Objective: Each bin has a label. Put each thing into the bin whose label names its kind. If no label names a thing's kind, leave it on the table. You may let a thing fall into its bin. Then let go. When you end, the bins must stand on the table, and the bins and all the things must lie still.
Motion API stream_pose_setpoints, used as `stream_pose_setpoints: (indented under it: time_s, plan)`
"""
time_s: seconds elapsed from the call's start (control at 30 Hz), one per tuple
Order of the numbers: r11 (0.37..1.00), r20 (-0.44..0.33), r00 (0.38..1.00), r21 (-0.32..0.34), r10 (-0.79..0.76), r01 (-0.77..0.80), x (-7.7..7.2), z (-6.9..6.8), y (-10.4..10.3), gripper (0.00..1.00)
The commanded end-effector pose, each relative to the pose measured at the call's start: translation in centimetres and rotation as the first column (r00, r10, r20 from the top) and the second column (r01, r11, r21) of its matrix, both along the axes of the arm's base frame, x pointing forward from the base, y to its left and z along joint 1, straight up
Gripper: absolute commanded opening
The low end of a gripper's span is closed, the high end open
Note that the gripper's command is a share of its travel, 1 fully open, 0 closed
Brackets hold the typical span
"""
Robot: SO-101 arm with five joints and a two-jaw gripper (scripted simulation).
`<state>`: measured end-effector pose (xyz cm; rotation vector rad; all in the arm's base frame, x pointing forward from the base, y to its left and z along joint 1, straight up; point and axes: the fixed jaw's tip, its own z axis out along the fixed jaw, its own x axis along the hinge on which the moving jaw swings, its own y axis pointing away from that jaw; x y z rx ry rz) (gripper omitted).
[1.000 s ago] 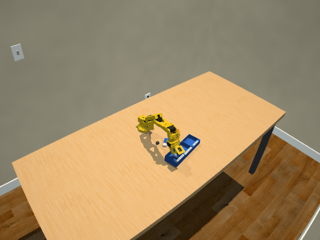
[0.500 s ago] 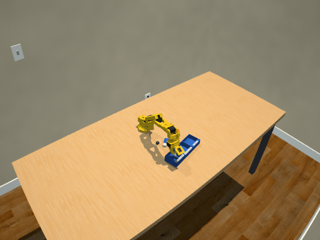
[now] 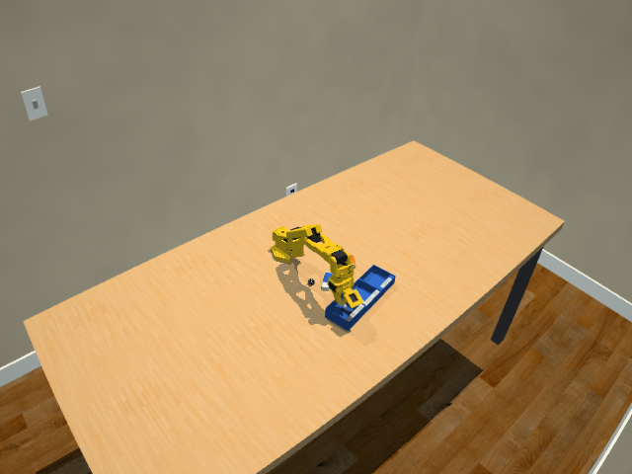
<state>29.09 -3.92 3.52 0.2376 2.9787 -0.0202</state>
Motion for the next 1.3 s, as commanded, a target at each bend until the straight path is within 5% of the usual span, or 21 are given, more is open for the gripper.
stream_pose_setpoints:
  time_s: [0.0, 1.27]
  plan:
    - [1.000, 0.027, 1.000, -0.001, 0.000, 0.000, 0.2, 1.0, 0.3, 0.00]
    - [1.000, 0.022, 1.000, -0.001, 0.000, 0.000, 0.3, -0.3, 0.3, 0.00]
